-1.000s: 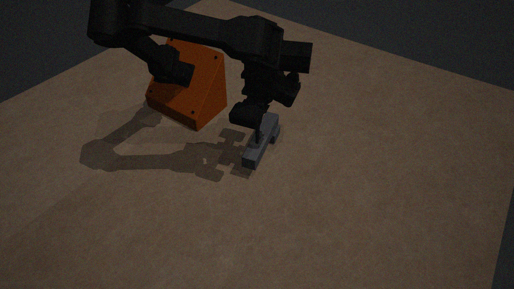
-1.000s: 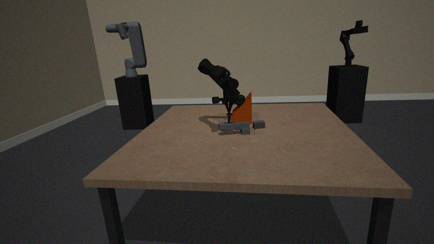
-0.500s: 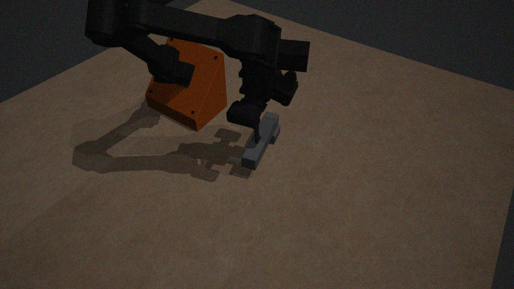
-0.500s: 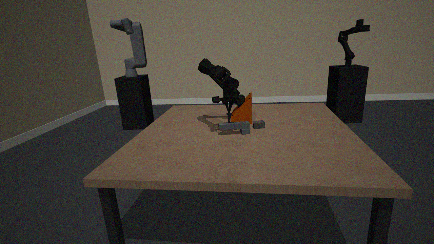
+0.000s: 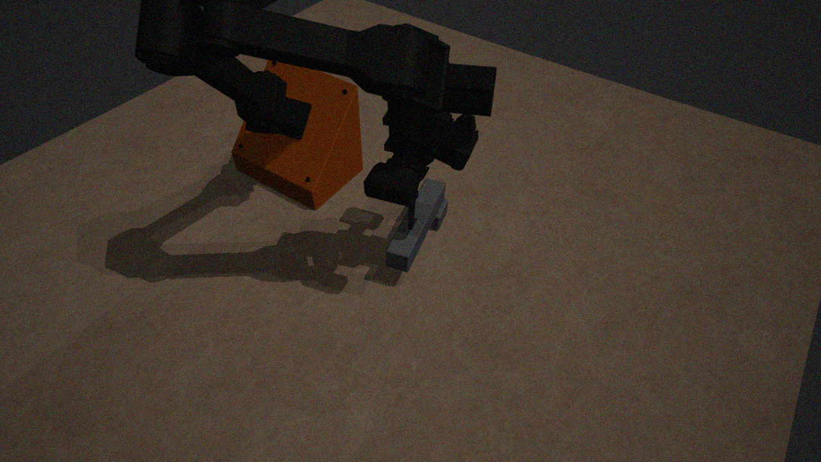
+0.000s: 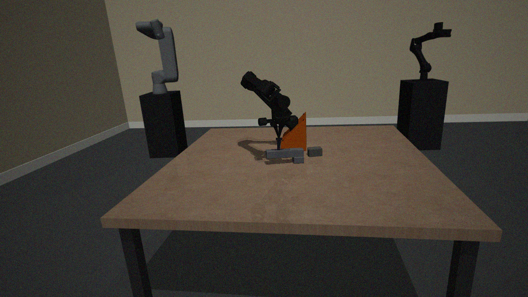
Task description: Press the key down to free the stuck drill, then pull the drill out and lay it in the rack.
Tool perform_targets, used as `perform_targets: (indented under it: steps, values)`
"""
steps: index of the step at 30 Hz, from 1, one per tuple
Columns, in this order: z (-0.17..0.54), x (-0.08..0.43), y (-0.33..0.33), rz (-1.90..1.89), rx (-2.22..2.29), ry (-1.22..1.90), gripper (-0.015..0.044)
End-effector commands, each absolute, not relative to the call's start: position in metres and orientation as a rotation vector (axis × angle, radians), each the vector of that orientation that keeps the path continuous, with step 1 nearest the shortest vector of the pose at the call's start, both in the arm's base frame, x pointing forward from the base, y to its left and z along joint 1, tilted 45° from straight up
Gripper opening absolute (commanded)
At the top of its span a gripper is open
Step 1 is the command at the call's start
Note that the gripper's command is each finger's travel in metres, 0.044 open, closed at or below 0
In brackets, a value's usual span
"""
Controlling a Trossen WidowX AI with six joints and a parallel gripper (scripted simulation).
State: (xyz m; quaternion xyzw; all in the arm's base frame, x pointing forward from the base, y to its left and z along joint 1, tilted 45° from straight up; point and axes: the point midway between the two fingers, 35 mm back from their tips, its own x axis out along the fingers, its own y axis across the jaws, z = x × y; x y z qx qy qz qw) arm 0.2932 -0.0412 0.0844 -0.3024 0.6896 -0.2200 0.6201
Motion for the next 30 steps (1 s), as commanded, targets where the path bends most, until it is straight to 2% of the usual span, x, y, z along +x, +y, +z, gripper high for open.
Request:
perform_targets:
  steps: [1, 30]
  values:
    - [0.0802, 0.2924, -0.0474, -0.516, -0.697, 1.600, 0.0000]
    - [0.0757, 0.2881, -0.0545, -0.516, -0.697, 1.600, 0.0000]
